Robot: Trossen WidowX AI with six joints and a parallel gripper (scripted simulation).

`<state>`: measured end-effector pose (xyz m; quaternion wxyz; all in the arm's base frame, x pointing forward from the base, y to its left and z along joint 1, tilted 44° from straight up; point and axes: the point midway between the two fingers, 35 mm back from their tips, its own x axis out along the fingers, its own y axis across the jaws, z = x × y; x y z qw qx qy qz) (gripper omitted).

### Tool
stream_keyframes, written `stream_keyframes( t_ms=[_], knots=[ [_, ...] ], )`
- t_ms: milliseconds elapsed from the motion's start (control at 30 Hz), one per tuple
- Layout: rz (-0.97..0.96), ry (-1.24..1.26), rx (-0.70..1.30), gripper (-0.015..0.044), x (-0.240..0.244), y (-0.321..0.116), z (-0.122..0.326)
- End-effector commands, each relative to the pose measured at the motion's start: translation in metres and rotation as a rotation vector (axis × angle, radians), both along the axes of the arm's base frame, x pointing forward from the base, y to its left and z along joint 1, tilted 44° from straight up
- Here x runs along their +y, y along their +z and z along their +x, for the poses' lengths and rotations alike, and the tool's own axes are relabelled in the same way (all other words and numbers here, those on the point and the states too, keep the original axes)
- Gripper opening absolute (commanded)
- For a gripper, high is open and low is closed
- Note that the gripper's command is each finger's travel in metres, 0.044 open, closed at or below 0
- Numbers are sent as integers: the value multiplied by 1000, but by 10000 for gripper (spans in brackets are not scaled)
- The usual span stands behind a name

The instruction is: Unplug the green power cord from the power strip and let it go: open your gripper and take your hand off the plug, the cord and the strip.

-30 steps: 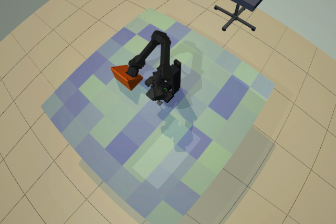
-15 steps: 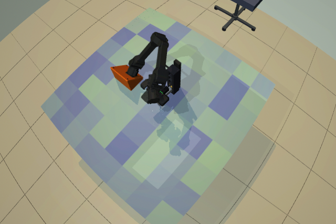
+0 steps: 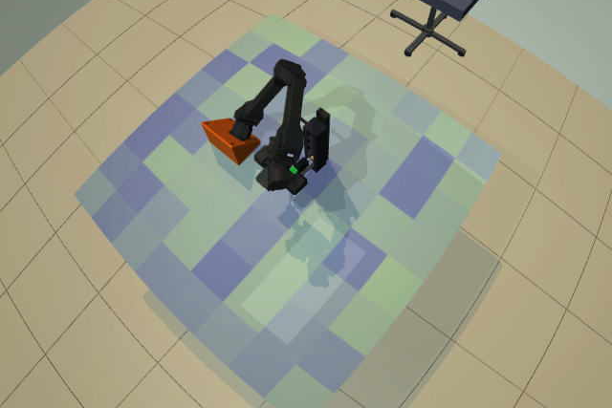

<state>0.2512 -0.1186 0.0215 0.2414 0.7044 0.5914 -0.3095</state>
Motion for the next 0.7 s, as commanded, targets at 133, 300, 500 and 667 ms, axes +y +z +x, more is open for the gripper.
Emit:
stream_keyframes(
  t_ms=[133, 300, 500, 667],
  knots=[
    [-3, -5, 7, 440, -39, -26, -11],
    [-3, -5, 7, 440, -39, -26, -11],
    [-3, -5, 7, 440, -39, -26, -11],
    [-3, -5, 7, 440, -39, -26, -11]
  ],
)
